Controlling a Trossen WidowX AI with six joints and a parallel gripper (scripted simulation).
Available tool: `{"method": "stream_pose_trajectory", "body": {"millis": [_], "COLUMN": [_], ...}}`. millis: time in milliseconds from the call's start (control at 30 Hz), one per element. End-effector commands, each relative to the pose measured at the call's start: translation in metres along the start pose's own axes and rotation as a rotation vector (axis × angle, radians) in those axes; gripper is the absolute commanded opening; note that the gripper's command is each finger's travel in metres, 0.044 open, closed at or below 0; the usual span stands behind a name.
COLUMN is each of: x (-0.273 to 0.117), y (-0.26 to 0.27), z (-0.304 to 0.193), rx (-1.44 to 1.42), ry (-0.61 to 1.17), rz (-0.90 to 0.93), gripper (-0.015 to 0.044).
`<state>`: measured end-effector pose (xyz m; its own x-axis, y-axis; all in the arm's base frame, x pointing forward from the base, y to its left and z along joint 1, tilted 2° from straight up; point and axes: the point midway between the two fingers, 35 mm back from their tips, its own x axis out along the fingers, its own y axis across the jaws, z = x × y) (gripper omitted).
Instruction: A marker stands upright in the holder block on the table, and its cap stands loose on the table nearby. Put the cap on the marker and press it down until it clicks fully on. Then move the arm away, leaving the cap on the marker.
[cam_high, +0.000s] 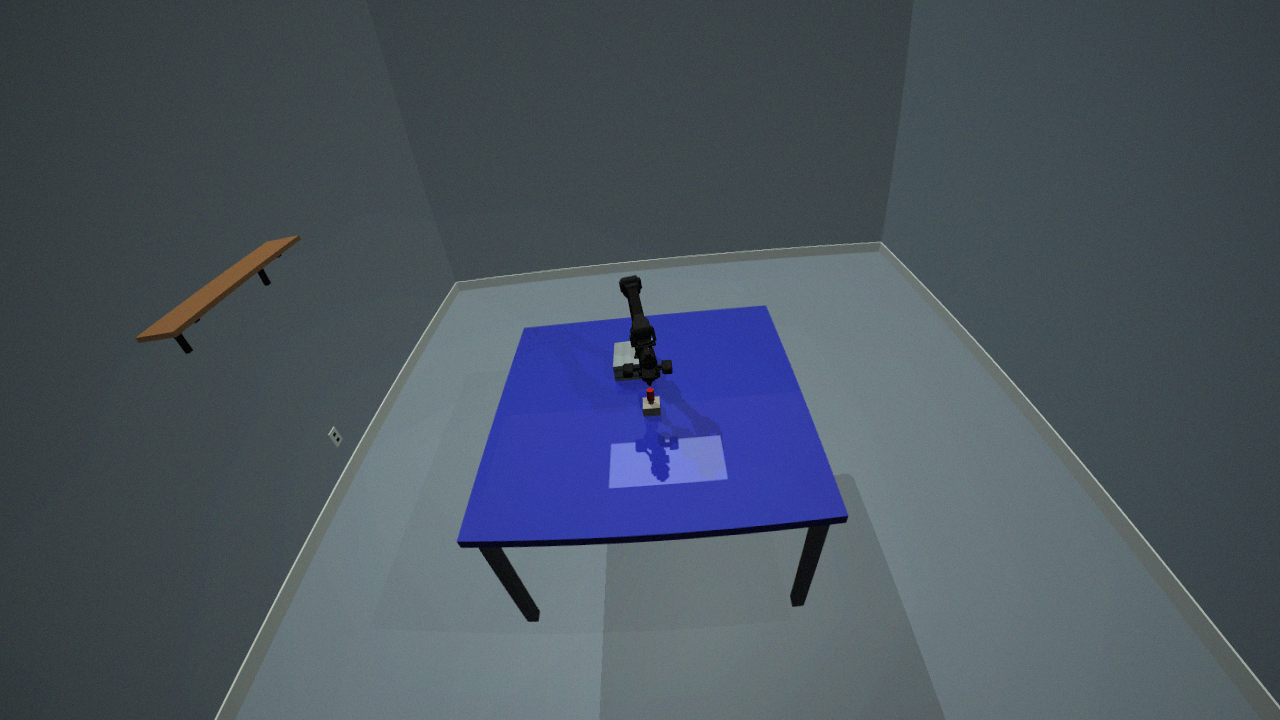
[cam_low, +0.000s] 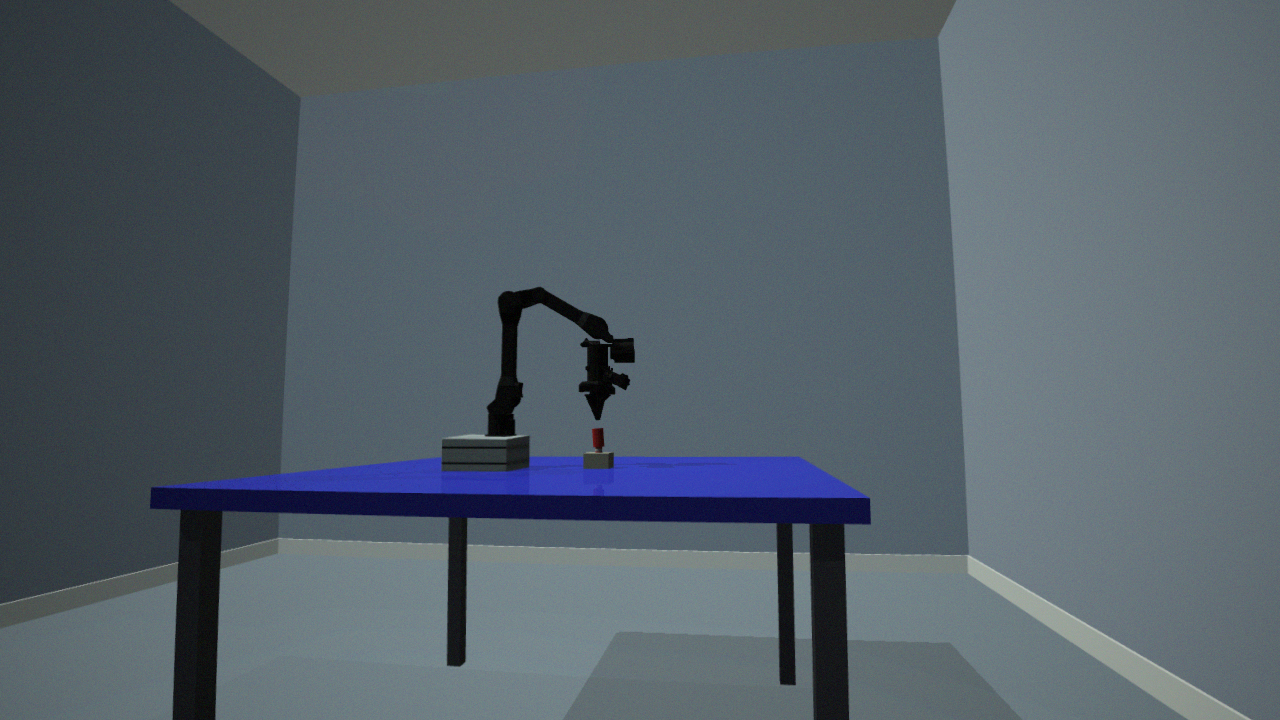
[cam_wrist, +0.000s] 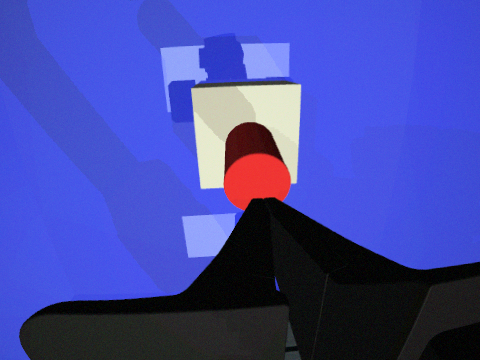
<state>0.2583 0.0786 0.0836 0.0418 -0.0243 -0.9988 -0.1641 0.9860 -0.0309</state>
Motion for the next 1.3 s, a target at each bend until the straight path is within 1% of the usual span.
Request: {"method": "stream_pose_trajectory", "body": {"millis": [0, 600, 633, 800, 867, 1033, 1067, 1167, 1267], "x": [0.006, 0.032, 0.026, 0.026, 0.017, -0.053, -0.061, -0.063, -0.063], "y": [-0.001, -0.001, 0.000, 0.000, 0.000, 0.000, 0.000, 0.000, 0.000], "z": [0.000, 0.000, 0.001, 0.001, 0.003, 0.003, 0.002, 0.001, 0.001], "rx": [-0.003, -0.003, 0.000, 0.000, 0.000, 0.000, 0.000, 0.000, 0.000], "ry": [0.003, 0.003, -0.007, -0.007, -0.006, -0.005, -0.005, -0.005, -0.005], "rz": [-0.004, -0.005, 0.000, 0.000, 0.000, 0.000, 0.000, 0.000, 0.000], "gripper": [0.0000, 0.0000, 0.0000, 0.0000, 0.0000, 0.0000, 0.0000, 0.0000, 0.0079]}}
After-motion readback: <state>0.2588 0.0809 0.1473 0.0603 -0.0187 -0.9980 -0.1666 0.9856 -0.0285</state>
